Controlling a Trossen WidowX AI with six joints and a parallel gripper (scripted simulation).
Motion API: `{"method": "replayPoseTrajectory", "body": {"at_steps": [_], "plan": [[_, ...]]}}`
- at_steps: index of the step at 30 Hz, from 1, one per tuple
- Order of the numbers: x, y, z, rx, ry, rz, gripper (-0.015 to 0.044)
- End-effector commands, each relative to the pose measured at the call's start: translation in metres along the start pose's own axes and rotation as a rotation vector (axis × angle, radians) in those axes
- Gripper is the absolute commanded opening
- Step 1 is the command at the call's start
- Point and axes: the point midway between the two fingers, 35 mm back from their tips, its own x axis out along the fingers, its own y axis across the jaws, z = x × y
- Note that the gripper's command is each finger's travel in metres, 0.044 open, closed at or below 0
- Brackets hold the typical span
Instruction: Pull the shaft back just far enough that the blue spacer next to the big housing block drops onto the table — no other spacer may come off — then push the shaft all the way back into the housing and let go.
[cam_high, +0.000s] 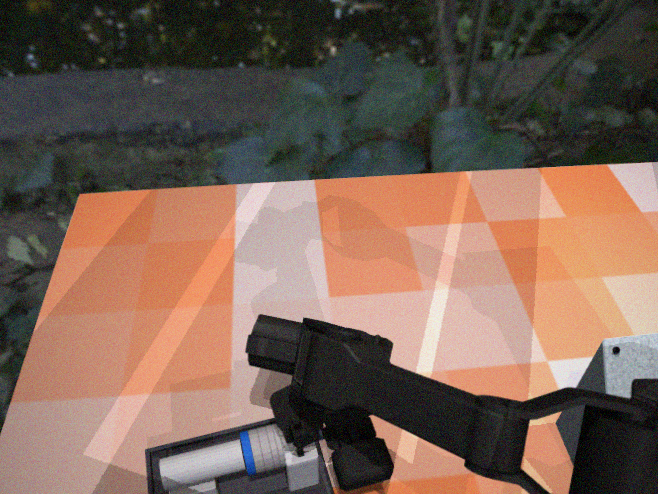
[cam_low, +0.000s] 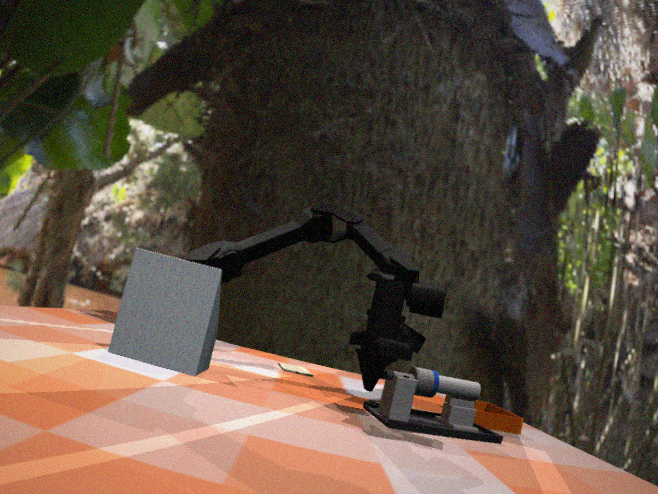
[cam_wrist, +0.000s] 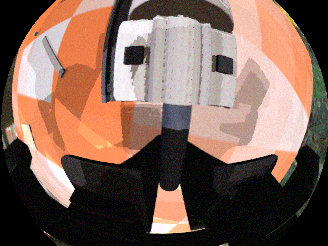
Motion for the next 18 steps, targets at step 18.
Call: {"method": "replayPoseTrajectory", "body": {"at_steps": [18], "plan": [[0.0002,-0.0007,-0.0031,-0.001,0.001,-0.002,0.0]]}}
